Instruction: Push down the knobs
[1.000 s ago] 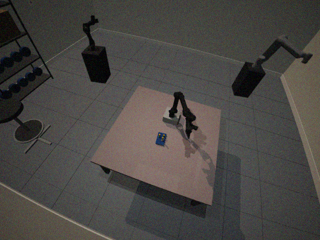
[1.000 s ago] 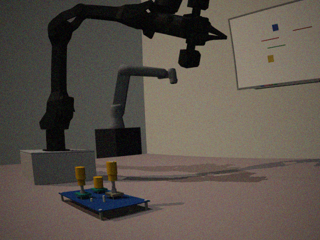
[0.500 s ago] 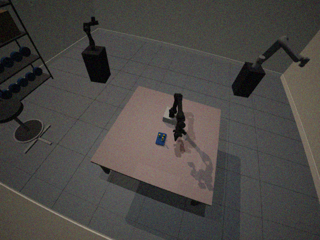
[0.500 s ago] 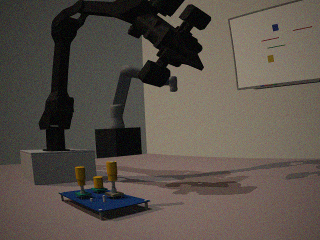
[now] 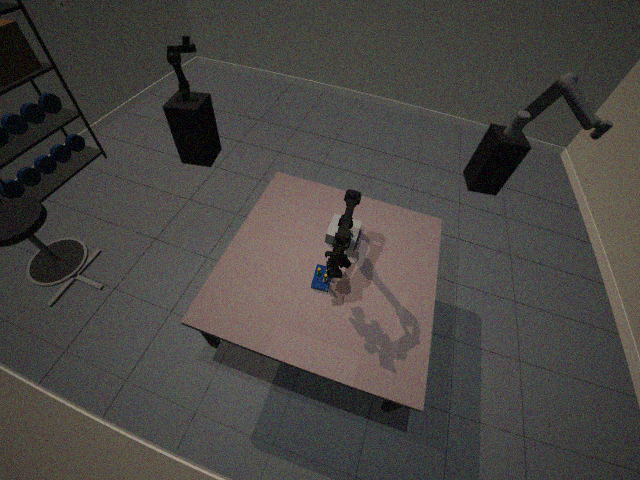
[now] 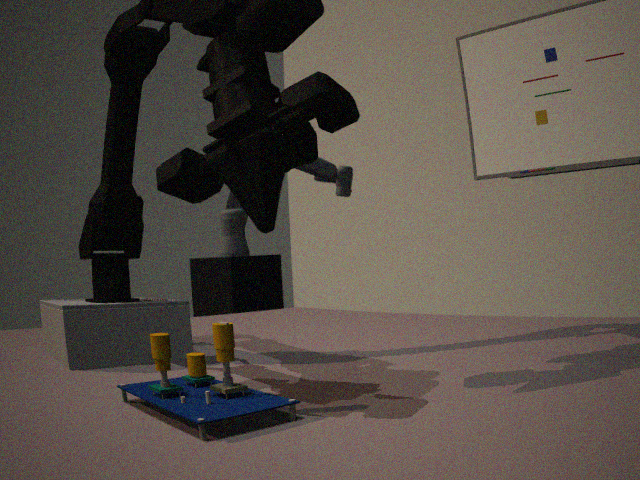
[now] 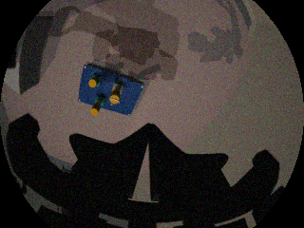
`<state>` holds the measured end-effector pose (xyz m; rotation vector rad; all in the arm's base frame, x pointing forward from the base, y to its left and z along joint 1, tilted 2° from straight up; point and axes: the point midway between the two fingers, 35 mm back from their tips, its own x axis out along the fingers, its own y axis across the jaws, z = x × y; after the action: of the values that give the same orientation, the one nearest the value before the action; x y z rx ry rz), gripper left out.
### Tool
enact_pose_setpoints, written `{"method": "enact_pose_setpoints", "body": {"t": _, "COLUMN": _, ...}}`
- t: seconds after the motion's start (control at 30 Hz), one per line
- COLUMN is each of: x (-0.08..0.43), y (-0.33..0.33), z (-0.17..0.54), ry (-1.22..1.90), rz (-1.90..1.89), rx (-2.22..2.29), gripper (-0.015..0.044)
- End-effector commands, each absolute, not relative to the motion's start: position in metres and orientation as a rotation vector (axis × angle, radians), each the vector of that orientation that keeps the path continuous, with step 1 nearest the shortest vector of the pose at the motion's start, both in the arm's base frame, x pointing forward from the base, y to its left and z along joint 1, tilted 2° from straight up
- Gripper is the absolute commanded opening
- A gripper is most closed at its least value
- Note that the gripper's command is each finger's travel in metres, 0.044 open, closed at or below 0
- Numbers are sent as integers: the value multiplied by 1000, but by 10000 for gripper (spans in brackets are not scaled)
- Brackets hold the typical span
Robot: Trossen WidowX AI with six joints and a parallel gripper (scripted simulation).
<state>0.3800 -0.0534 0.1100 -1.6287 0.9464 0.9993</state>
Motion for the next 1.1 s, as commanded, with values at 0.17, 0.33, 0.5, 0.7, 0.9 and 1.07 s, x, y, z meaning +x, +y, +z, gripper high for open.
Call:
{"method": "enact_pose_setpoints", "body": {"t": 0.17, "x": 328, "y": -102, "z": 79, "ry": 1023, "rz": 1324, "rx": -1507, "gripper": 0}}
{"method": "enact_pose_setpoints", "body": {"t": 0.33, "x": 306, "y": -115, "z": 72, "ry": 1018, "rz": 1440, "rx": -1436, "gripper": 0}}
{"method": "enact_pose_setpoints", "body": {"t": 0.5, "x": 306, "y": -115, "z": 69, "ry": 1018, "rz": 1440, "rx": -1436, "gripper": 0}}
{"method": "enact_pose_setpoints", "body": {"t": 0.7, "x": 307, "y": -115, "z": 51, "ry": 1018, "rz": 1440, "rx": -1436, "gripper": 0}}
{"method": "enact_pose_setpoints", "body": {"t": 0.9, "x": 307, "y": -115, "z": 51, "ry": 1018, "rz": 1440, "rx": -1436, "gripper": 0}}
{"method": "enact_pose_setpoints", "body": {"t": 1.07, "x": 307, "y": -115, "z": 46, "ry": 1018, "rz": 1440, "rx": -1436, "gripper": 0}}
